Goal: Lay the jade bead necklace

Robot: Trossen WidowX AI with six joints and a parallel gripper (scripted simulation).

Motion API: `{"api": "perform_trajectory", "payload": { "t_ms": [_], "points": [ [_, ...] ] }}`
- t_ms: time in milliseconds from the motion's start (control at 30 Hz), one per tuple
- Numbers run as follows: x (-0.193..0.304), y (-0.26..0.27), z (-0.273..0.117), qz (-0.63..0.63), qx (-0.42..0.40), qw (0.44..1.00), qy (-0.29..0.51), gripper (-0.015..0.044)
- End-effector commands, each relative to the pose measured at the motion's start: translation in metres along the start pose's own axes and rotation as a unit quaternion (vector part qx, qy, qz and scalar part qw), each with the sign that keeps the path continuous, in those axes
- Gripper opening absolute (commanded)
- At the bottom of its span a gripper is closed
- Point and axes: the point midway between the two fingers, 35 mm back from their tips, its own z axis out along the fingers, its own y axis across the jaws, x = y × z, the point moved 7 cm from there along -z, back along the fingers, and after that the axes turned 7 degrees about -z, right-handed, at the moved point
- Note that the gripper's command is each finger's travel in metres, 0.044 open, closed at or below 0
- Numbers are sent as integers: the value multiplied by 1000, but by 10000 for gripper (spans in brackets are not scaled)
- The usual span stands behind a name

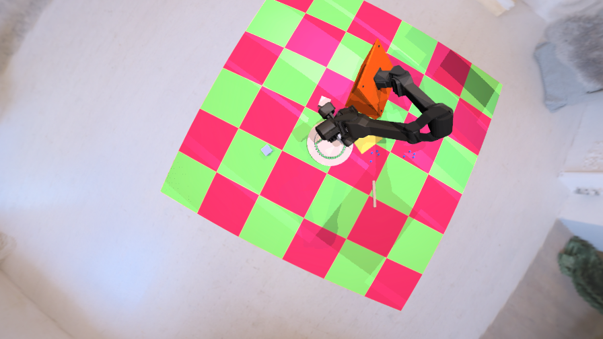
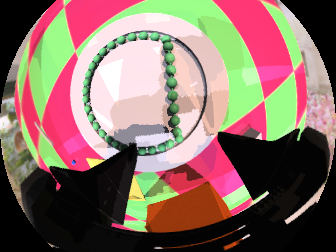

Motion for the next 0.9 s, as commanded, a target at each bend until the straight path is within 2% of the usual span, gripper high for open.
{"api": "perform_trajectory", "payload": {
  "t_ms": [0, 300, 433, 700, 867],
  "points": [
    [-12, -2, -3, -4, 2, 1000, -1, 361],
    [-78, -10, -27, -9, 3, 1000, -2, 125],
    [-94, -12, -34, -10, 3, 1000, -3, 120],
    [-94, -12, -18, -10, 3, 1000, -3, 120],
    [-92, -11, -24, -11, 3, 1000, -5, 120]
  ]
}}
